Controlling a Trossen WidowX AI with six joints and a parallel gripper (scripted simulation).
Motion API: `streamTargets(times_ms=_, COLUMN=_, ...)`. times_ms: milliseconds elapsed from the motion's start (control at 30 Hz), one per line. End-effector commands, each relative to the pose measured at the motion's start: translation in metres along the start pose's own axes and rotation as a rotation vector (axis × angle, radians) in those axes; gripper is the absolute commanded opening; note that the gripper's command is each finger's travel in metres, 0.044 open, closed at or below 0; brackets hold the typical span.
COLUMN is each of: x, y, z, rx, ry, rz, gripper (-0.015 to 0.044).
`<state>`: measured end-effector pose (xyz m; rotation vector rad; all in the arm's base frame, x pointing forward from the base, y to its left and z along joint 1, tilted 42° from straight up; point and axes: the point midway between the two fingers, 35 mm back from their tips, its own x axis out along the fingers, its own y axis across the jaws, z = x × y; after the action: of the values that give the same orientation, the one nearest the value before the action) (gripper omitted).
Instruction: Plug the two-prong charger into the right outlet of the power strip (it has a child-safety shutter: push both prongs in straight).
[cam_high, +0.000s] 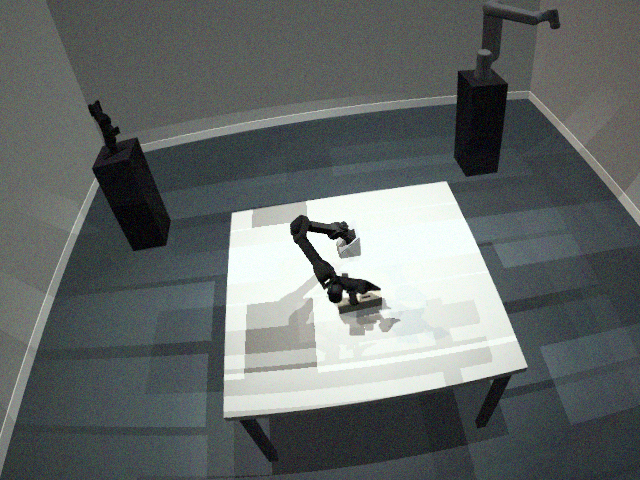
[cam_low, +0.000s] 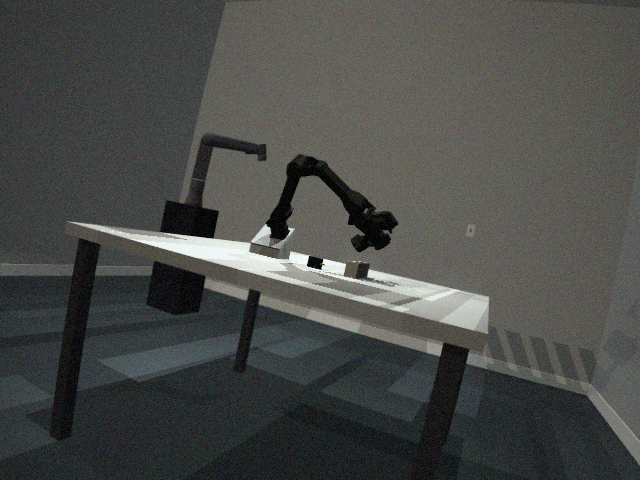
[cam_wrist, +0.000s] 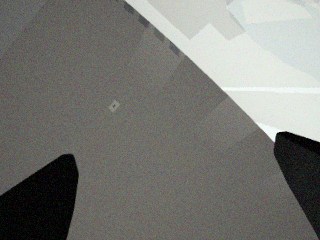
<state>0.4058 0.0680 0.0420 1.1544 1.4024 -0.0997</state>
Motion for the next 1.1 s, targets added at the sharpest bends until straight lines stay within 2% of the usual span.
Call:
streamTargets(times_ms=0, x=0.0, y=-0.001, z=0.0, rx=-0.001, ry=-0.002, rz=-0.004, gripper=0.0426)
streamTargets(times_ms=33, x=0.0, y=-0.003, z=-0.001, rx=-0.003, ry=-0.007, rz=-0.016, gripper=0.044)
streamTargets(times_ms=533, x=-0.011, y=-0.067, z=-0.026, rx=-0.102, ry=-0.146, rz=-0.385, gripper=0.044)
streamTargets(times_ms=1067, x=-0.05, y=-0.131, z=-0.048, rx=-0.277, ry=-0.266, rz=-0.801, gripper=0.044)
